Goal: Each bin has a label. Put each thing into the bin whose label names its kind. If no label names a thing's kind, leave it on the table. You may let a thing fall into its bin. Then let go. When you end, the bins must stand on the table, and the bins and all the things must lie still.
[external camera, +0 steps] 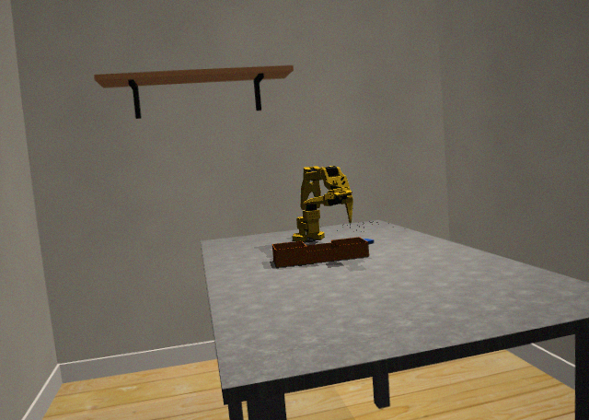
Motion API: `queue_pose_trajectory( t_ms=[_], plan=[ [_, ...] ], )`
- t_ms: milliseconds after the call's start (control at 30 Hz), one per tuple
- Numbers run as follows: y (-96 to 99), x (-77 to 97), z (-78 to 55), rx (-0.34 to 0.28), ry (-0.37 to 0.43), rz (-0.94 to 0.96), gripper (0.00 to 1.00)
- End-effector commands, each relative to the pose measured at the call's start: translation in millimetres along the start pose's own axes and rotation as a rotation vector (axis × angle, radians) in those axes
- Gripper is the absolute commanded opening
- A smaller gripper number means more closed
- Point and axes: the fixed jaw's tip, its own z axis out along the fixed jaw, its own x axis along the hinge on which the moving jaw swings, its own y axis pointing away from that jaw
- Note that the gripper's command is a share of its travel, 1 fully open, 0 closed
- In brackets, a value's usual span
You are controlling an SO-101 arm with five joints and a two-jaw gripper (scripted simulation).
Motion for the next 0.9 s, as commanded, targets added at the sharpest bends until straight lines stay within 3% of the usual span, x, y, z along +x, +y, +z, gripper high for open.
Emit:
queue_pose_trajectory(
  t_ms=[0, 400, 867],
  plan=[
    [4.5, -8.1, -8.8, -0.015, -0.042, 0.0, 1.0],
    [5.2, -11.0, -13.3, -0.02, -0.06, 0.0, 1.0],
    [9.6, -29.9, -49.1, -0.054, -0.199, 0.0, 1.0]
  ],
)
